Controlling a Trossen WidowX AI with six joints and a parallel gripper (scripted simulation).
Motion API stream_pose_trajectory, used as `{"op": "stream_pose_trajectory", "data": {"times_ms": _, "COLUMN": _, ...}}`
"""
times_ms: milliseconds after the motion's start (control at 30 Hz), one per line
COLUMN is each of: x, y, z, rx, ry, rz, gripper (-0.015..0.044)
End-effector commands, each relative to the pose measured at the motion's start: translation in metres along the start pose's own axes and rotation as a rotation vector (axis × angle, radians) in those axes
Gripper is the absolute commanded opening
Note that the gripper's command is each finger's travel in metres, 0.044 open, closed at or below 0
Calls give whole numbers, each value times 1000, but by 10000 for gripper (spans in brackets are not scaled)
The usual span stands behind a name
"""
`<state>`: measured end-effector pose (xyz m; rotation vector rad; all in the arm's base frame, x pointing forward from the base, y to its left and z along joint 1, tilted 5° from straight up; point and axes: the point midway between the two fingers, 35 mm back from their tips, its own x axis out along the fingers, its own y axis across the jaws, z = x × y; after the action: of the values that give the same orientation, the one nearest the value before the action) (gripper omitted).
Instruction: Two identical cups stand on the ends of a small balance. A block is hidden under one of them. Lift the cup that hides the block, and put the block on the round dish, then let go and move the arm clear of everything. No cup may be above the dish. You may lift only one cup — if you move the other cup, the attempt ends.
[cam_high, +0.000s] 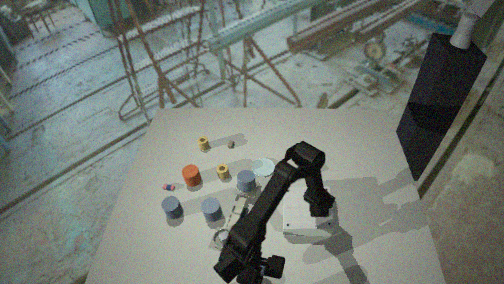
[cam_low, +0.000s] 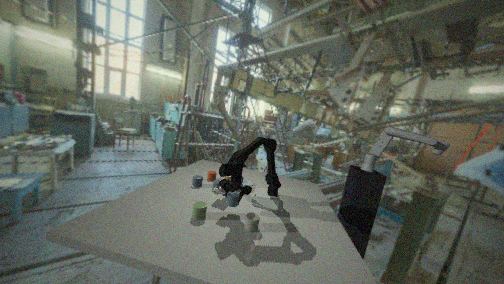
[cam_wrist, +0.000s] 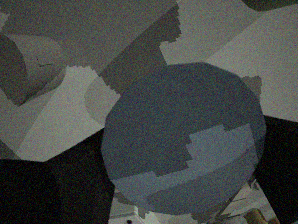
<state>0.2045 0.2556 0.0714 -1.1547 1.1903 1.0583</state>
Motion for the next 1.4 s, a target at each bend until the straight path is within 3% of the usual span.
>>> {"op": "stream_pose_trajectory", "data": {"times_ms": 0, "x": 4, "y": 4, "z": 1, "rx": 6, "ry": -5, "rz": -7, "gripper": 0}}
{"op": "stream_pose_trajectory", "data": {"times_ms": 300, "x": 40, "y": 3, "z": 1, "rx": 6, "ry": -5, "rz": -7, "gripper": 0}}
{"op": "stream_pose_trajectory", "data": {"times_ms": 833, "x": 60, "y": 3, "z": 1, "rx": 6, "ry": -5, "rz": -7, "gripper": 0}}
{"op": "stream_pose_trajectory", "data": {"times_ms": 1367, "x": 53, "y": 4, "z": 2, "rx": 9, "ry": -3, "rz": -3, "gripper": 420}}
